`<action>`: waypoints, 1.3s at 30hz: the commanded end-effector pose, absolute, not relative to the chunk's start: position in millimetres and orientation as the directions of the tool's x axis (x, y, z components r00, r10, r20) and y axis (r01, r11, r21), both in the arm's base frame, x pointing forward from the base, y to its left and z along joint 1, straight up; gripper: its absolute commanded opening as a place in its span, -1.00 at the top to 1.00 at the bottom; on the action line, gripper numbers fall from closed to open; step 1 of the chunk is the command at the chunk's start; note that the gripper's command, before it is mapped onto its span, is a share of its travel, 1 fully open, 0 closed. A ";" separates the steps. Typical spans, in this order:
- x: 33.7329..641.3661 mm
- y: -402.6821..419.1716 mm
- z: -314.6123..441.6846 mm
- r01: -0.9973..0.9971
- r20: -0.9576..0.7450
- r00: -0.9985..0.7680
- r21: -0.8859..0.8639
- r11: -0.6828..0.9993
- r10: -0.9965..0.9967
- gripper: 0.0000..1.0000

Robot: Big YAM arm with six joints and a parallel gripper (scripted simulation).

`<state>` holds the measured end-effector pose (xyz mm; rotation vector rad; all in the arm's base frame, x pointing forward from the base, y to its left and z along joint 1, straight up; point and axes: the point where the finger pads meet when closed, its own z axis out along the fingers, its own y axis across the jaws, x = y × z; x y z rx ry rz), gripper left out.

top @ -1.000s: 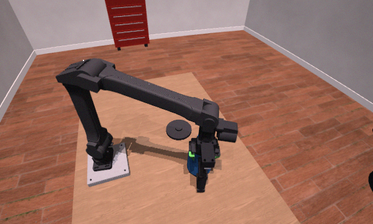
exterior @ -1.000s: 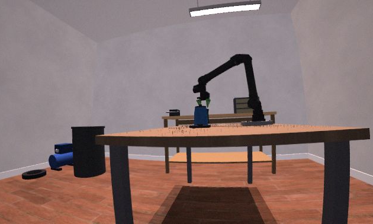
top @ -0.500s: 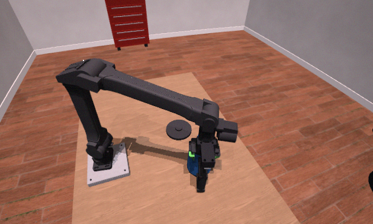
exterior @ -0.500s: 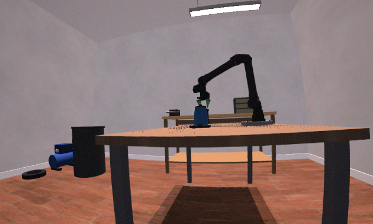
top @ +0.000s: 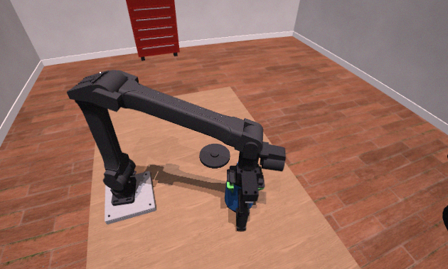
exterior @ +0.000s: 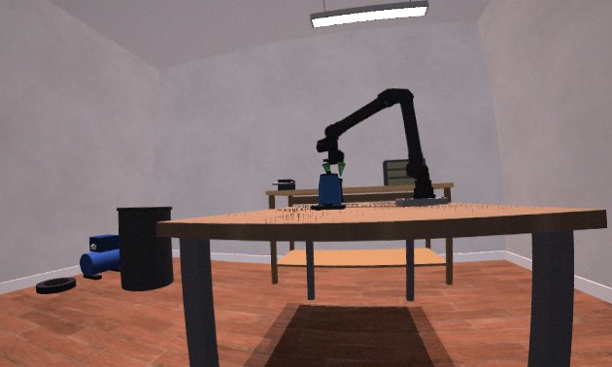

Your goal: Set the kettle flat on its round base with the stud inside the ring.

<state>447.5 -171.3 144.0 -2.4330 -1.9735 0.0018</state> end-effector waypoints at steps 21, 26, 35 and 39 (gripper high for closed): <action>469.6 -178.3 157.3 0.976 -0.007 0.212 0.042 -0.212 0.977 -0.49; 469.6 -178.3 157.3 0.976 -0.007 0.212 0.042 -0.212 0.977 -0.49; 469.6 -178.3 157.3 0.976 -0.007 0.212 0.042 -0.212 0.977 -0.49; 469.6 -178.3 157.3 0.976 -0.007 0.212 0.042 -0.212 0.977 -0.49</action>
